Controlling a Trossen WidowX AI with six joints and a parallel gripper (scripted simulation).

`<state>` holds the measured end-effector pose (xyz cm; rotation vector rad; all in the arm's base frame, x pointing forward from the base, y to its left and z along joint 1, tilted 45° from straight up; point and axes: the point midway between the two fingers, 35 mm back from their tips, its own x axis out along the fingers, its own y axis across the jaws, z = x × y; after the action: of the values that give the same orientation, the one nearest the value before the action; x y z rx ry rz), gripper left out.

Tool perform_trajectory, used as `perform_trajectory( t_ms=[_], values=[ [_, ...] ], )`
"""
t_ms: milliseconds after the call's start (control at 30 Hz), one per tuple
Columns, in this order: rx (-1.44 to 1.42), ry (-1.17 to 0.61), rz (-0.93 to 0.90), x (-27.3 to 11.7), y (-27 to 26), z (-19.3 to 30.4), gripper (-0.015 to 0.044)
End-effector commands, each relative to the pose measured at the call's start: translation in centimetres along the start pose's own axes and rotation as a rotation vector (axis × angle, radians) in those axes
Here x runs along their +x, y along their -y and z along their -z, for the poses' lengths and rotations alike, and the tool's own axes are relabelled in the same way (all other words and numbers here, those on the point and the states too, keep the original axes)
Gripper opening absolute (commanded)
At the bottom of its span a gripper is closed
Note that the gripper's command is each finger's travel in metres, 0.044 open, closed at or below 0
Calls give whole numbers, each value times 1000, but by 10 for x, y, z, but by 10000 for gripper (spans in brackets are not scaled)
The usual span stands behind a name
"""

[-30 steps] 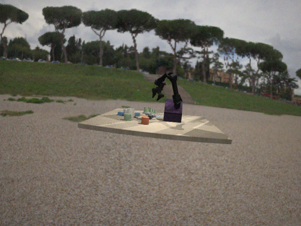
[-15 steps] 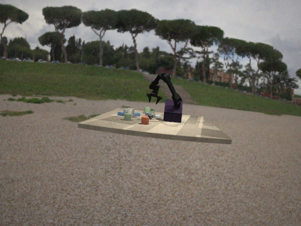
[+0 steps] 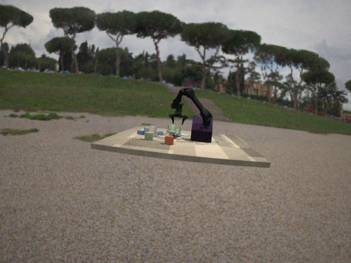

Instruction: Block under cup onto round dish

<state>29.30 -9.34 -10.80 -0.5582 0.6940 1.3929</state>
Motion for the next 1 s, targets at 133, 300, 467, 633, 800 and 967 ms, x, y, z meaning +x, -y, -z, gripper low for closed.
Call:
perform_trajectory(
  t_ms=[133,300,467,633,800,967],
  values=[
    [0,7,-14,14,-2,-2,440],
    [1,7,-14,22,-2,-2,440],
    [1,7,-13,30,-1,-2,440],
    [1,7,-13,38,-1,-2,440],
    [1,7,-13,46,-2,-2,440],
    [0,8,-13,54,-2,-2,440]
  ],
)
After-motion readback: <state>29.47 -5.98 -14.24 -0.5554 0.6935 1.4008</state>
